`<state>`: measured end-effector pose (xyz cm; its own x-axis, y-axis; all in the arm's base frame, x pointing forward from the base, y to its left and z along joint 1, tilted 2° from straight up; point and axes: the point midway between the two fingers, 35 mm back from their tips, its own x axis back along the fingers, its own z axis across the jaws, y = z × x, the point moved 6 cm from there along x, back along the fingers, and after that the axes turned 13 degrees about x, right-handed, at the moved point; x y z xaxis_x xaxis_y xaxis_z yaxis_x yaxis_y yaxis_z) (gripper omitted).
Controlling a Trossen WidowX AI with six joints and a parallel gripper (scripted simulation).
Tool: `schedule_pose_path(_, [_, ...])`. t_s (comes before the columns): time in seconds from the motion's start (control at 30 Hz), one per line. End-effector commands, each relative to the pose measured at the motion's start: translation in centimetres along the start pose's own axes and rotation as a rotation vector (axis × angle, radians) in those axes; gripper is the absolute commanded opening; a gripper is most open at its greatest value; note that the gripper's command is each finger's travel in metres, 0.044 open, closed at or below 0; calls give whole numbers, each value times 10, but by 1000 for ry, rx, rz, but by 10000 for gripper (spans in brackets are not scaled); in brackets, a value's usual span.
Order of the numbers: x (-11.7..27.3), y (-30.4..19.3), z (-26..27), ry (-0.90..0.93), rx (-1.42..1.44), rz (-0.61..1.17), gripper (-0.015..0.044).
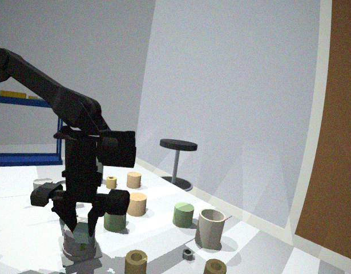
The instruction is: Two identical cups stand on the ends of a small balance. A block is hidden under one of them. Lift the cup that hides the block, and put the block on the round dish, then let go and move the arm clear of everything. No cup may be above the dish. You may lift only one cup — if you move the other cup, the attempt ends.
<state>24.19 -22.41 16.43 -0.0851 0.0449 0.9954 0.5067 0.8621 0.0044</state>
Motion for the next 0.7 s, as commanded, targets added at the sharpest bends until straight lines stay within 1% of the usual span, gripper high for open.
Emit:
schedule_pose_path(0.0, [-8, -17, 5, 14, 12, 0, 0])
schedule_pose_path(0.33, [-25, -72, 32, 46, 63, -2, 0])
schedule_pose_path(0.5, [-29, -76, 34, 48, 66, -3, 0])
schedule_pose_path(0.67, [-48, -76, 35, 48, 66, -3, 0])
